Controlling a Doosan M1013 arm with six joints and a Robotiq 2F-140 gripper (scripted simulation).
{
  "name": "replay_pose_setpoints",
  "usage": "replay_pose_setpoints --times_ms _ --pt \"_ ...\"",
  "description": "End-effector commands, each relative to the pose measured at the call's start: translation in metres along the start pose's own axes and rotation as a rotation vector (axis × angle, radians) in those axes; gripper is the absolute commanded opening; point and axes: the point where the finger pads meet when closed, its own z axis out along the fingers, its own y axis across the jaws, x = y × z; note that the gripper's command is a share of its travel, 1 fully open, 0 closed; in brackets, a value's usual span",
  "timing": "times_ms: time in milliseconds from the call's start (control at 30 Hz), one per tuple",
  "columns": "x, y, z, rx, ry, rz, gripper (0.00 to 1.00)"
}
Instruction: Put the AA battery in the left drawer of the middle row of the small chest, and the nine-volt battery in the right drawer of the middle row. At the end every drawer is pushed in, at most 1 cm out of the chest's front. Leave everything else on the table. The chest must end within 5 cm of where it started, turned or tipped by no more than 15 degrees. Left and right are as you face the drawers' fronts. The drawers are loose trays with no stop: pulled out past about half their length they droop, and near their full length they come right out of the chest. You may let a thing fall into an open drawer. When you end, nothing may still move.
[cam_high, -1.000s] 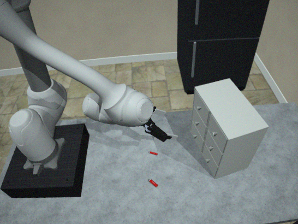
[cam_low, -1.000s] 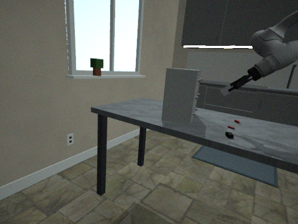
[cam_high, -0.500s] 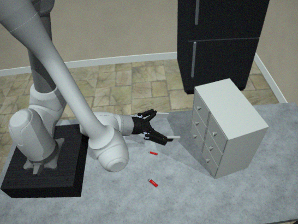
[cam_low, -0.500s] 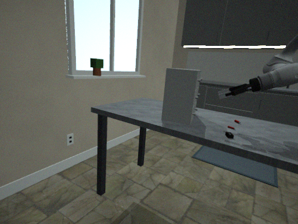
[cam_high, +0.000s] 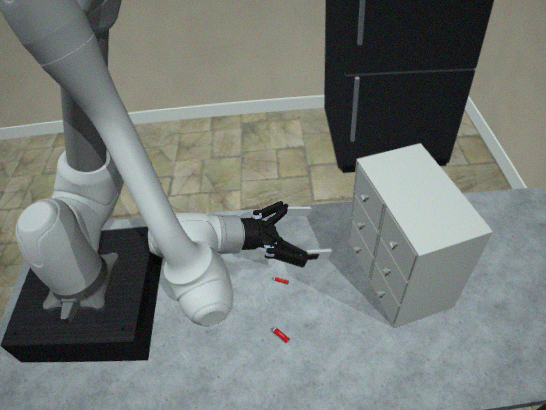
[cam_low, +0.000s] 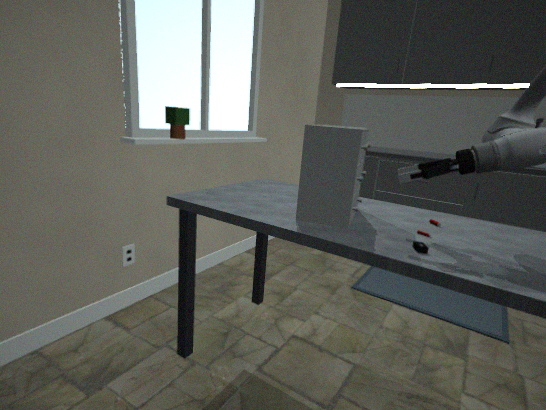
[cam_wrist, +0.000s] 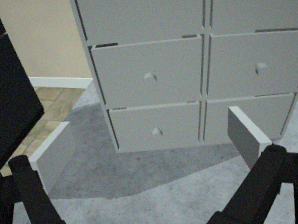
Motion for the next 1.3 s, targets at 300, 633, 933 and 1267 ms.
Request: replay_pose_setpoints --times_ms 300,633,933,1267 --pt "0.000 0.000 0.000 0.000 0.002 0.000 0.20" --pt "0.000 0.000 0.000 0.000 0.002 0.000 0.20" --pt "0.000 0.000 0.001 0.000 0.002 0.000 0.20" --pt "0.001 0.000 0.014 0.000 0.002 0.000 0.20"
